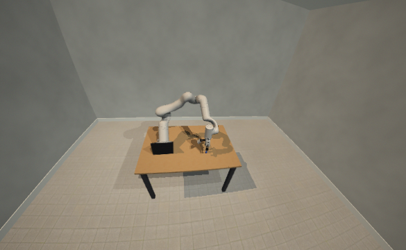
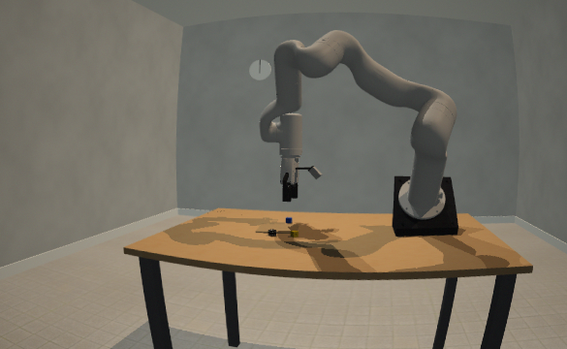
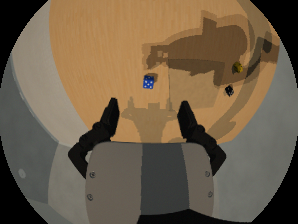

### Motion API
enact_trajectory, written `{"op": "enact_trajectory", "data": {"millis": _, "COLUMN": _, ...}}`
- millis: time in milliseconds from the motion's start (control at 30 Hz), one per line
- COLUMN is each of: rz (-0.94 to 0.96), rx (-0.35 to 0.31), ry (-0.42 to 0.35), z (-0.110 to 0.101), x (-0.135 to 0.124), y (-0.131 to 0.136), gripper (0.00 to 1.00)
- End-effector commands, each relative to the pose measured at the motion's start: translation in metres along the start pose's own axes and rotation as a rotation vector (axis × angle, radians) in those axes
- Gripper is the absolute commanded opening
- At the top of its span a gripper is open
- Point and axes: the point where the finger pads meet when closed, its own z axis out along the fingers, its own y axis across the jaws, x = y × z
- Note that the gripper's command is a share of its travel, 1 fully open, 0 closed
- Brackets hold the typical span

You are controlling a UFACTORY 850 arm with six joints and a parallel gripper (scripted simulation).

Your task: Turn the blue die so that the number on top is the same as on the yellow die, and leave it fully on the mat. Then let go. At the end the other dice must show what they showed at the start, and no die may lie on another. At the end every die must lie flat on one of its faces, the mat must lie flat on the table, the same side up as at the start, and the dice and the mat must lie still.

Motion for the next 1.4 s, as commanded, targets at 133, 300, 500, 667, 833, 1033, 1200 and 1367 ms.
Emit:
{"op": "enact_trajectory", "data": {"millis": 133, "rz": 0.09, "rx": 0.002, "ry": 0.007, "z": 0.0005, "x": -0.0006, "y": -0.0002, "gripper": 1.0}}
{"op": "enact_trajectory", "data": {"millis": 300, "rz": 0.09, "rx": 0.002, "ry": 0.007, "z": 0.0005, "x": -0.0006, "y": -0.0002, "gripper": 0.36}}
{"op": "enact_trajectory", "data": {"millis": 500, "rz": 0.09, "rx": 0.002, "ry": 0.007, "z": 0.0005, "x": -0.0006, "y": -0.0002, "gripper": 0.36}}
{"op": "enact_trajectory", "data": {"millis": 667, "rz": 0.09, "rx": 0.002, "ry": 0.007, "z": 0.0005, "x": -0.0006, "y": -0.0002, "gripper": 0.36}}
{"op": "enact_trajectory", "data": {"millis": 833, "rz": 0.09, "rx": 0.002, "ry": 0.007, "z": 0.0005, "x": -0.0006, "y": -0.0002, "gripper": 0.36}}
{"op": "enact_trajectory", "data": {"millis": 1033, "rz": 0.09, "rx": 0.002, "ry": 0.007, "z": 0.0005, "x": -0.0006, "y": -0.0002, "gripper": 0.36}}
{"op": "enact_trajectory", "data": {"millis": 1200, "rz": 0.09, "rx": 0.002, "ry": 0.007, "z": 0.0005, "x": -0.0006, "y": -0.0002, "gripper": 0.36}}
{"op": "enact_trajectory", "data": {"millis": 1367, "rz": 0.09, "rx": 0.002, "ry": 0.007, "z": 0.0005, "x": -0.0006, "y": -0.0002, "gripper": 0.36}}
